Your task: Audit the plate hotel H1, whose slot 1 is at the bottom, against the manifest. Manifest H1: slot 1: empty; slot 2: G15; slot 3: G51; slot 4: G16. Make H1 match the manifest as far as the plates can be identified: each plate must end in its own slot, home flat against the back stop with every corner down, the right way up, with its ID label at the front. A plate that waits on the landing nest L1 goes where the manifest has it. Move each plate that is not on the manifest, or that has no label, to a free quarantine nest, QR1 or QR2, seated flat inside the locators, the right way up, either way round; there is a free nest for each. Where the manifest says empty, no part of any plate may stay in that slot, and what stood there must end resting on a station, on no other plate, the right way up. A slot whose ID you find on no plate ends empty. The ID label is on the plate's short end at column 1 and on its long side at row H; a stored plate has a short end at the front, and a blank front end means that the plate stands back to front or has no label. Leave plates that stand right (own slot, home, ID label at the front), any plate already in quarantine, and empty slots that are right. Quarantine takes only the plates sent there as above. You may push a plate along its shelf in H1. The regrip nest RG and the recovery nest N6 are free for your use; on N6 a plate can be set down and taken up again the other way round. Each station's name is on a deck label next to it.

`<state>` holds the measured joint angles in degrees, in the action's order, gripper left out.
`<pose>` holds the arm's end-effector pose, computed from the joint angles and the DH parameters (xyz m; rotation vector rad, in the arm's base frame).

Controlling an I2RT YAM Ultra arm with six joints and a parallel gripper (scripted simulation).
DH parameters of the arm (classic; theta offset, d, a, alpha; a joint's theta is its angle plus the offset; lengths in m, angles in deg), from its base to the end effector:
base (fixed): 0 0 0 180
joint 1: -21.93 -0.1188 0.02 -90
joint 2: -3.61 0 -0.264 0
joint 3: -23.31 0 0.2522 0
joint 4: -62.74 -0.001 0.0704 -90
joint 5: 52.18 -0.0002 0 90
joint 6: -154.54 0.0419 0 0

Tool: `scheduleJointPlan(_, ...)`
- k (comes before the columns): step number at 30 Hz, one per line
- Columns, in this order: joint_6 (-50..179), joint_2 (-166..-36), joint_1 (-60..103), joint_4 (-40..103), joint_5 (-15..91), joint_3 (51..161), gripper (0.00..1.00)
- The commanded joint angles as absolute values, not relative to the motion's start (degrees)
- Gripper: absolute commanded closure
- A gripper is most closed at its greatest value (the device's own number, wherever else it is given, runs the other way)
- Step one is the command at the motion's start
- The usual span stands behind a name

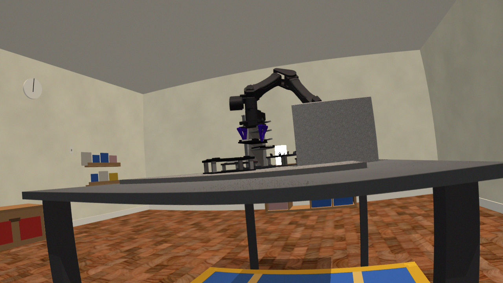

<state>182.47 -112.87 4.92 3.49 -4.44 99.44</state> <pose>0.3071 0.0655 0.0919 1.8500 1.6309 -0.5562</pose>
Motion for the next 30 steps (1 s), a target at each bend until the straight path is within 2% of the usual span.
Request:
scheduleJointPlan(1, 183.9, -112.5, 4.0, 0.7, -4.5, 99.9, 0.14)
scheduleJointPlan(30, 184.5, -110.6, -4.2, -18.7, -2.3, 110.6, 0.14)
